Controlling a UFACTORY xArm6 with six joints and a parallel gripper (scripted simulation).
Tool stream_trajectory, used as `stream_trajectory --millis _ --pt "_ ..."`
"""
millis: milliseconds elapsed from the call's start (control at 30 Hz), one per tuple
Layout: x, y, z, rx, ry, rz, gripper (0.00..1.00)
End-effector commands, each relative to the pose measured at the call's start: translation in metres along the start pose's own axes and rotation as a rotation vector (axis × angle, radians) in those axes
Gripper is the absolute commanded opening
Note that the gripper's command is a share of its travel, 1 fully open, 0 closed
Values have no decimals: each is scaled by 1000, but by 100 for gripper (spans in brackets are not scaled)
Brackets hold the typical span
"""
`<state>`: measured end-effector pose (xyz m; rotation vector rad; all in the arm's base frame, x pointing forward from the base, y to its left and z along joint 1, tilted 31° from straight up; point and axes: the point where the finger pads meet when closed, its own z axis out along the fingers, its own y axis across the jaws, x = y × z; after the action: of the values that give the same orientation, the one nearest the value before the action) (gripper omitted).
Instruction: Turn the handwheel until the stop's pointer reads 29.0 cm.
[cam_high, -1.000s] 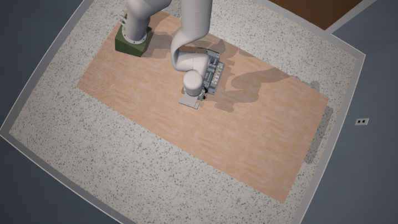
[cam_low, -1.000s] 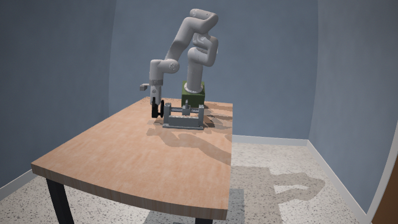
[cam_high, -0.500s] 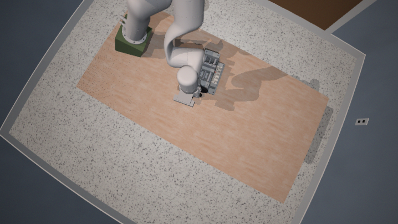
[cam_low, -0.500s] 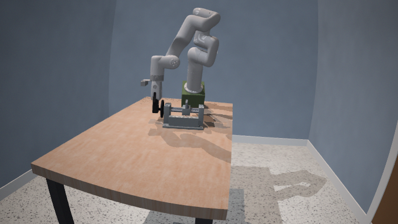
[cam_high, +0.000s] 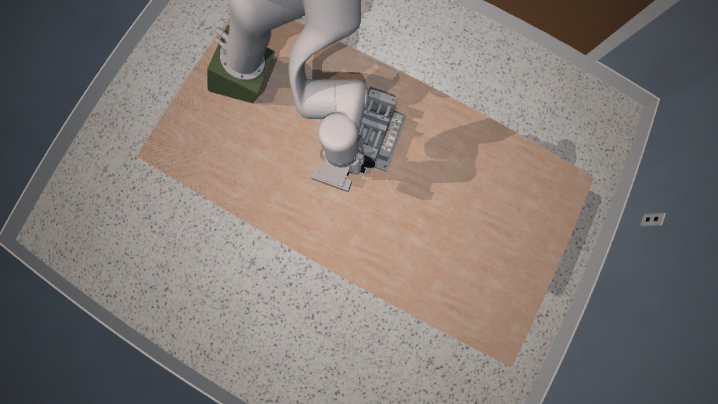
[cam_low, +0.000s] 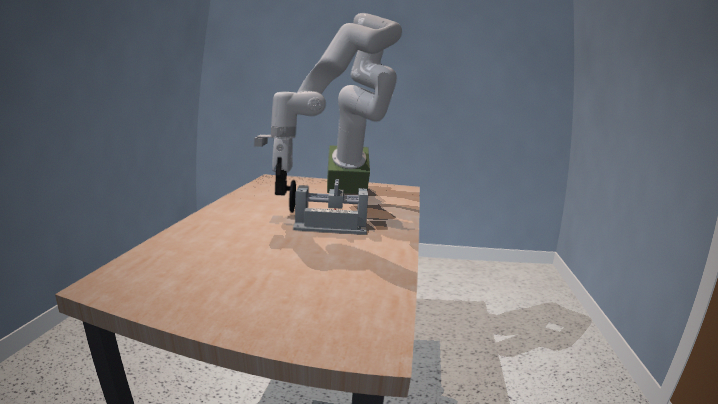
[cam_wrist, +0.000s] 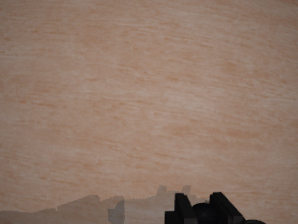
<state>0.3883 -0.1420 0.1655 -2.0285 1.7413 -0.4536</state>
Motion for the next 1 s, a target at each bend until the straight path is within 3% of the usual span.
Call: stream_trajectory --millis 0,967 --pt "1 -7 -9 1 2 0 6" --pt "0 -20 -17 1 2 0 6"
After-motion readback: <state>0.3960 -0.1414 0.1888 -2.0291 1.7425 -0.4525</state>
